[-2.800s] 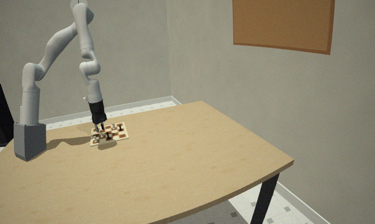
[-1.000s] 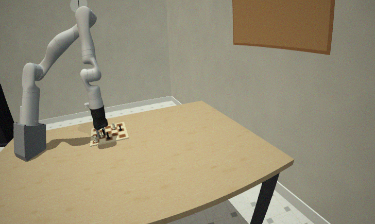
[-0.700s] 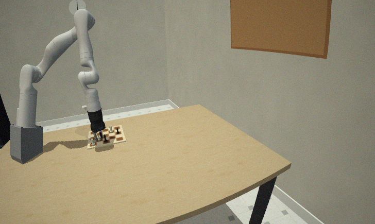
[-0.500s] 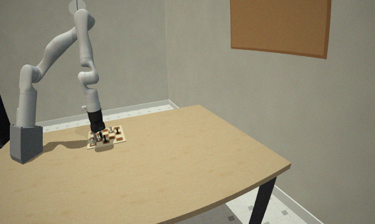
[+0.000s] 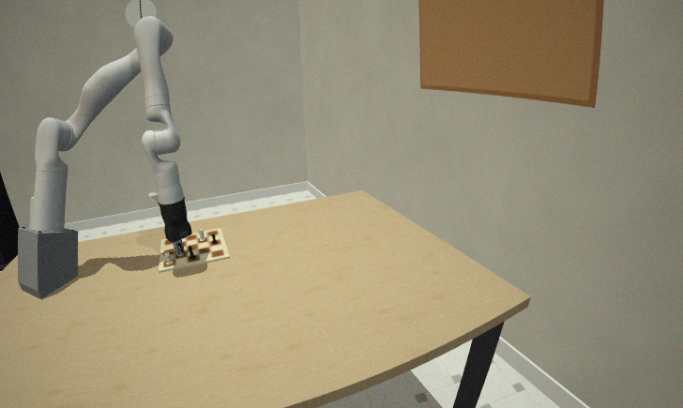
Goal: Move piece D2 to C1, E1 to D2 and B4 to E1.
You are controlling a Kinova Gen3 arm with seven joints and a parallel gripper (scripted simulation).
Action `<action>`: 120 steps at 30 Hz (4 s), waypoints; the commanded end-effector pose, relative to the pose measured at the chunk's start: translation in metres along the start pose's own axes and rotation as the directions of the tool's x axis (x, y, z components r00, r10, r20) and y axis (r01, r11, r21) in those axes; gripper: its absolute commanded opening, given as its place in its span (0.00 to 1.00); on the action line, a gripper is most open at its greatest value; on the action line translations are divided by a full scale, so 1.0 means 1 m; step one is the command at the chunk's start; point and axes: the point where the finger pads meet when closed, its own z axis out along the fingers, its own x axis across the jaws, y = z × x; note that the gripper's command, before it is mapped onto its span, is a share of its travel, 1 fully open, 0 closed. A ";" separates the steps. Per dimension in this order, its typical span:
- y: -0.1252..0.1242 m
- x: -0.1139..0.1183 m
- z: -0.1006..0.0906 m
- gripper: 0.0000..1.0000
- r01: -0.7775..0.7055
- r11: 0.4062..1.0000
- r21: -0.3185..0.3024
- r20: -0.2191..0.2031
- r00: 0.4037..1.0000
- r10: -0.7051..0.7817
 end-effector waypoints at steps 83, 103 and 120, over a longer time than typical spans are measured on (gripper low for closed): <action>-0.011 0.078 -0.099 0.00 0.140 0.990 0.002 -0.002 0.990 -0.140; -0.041 0.155 -0.101 0.00 0.272 0.962 -0.002 0.000 0.962 -0.272; -0.041 0.156 -0.074 0.00 0.272 0.962 -0.001 0.000 0.962 -0.272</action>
